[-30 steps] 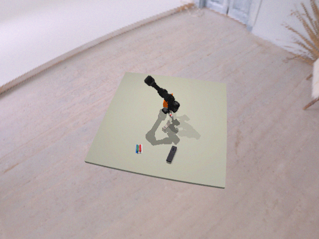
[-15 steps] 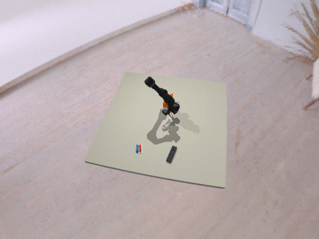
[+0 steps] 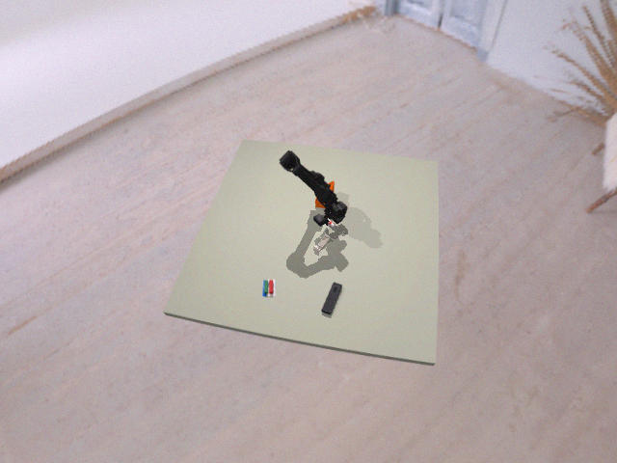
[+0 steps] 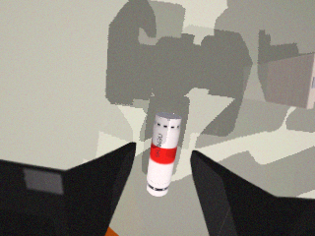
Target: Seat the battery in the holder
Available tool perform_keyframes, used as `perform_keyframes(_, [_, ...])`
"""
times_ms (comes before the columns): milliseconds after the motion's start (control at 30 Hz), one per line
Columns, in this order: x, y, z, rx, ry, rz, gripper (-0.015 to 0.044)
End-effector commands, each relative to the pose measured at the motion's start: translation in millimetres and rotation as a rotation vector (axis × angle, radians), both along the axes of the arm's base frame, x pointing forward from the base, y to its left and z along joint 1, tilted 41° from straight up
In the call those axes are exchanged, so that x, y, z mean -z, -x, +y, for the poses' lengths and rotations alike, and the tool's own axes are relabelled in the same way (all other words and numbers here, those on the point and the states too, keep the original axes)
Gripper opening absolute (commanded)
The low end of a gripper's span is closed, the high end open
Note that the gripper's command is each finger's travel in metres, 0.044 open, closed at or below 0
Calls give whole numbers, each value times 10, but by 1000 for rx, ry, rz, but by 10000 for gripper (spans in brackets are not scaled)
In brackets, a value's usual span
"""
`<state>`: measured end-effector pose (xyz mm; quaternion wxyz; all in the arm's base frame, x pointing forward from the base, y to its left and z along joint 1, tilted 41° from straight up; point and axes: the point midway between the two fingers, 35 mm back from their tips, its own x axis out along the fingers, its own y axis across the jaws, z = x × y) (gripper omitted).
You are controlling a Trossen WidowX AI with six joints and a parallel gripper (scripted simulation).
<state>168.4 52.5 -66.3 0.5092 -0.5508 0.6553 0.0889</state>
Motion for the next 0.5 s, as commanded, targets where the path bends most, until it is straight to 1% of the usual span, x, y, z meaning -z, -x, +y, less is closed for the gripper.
perform_keyframes(0, [37, 9, -48, -2, 10, 7, 223])
perform_keyframes(33, [39, 9, -49, -2, 10, 7, 223])
perform_keyframes(200, [39, 9, -49, -2, 10, 7, 91])
perform_keyframes(367, [39, 9, -49, -2, 10, 7, 61])
perform_keyframes(467, [39, 9, -49, -2, 10, 7, 61])
